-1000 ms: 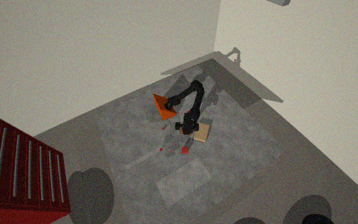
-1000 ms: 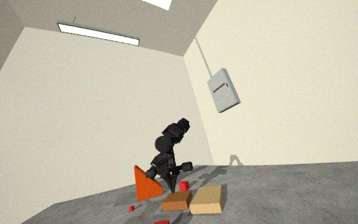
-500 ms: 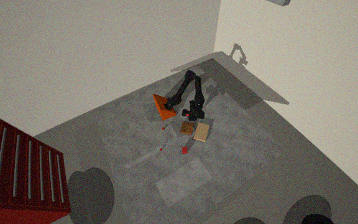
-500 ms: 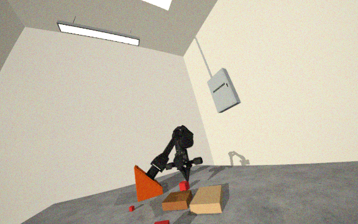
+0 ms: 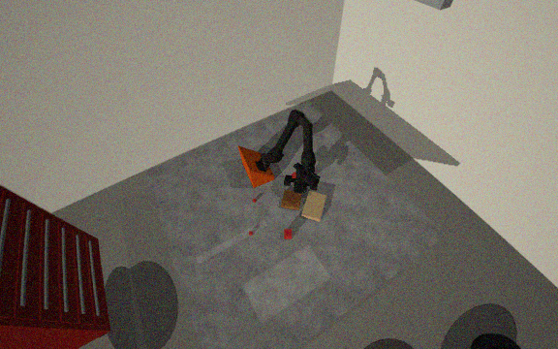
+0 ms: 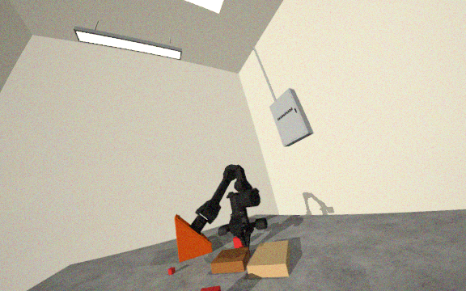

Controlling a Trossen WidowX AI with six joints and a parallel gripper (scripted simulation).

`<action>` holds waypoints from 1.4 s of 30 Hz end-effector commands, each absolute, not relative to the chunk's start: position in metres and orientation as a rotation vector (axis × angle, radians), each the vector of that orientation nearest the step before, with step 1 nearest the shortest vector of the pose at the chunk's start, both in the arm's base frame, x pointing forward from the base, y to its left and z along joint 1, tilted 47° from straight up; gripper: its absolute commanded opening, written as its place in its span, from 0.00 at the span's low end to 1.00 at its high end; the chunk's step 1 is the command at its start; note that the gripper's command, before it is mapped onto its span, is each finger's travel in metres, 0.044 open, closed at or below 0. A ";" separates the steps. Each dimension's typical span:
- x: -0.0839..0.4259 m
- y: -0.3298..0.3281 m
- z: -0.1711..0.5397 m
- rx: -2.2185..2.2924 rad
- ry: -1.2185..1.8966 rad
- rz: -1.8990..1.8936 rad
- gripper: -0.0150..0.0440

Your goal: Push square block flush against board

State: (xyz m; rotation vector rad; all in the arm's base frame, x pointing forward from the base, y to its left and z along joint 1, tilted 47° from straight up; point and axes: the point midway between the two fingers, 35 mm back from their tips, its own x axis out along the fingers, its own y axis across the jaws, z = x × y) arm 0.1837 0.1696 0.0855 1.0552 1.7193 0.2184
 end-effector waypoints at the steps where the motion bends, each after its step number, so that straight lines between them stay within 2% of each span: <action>1: 0.188 0.169 0.083 1.053 1.717 0.212 0.25; 30: 0.226 0.156 0.066 1.049 1.715 0.209 0.25; 42: 0.214 0.162 0.073 1.049 1.716 0.209 0.25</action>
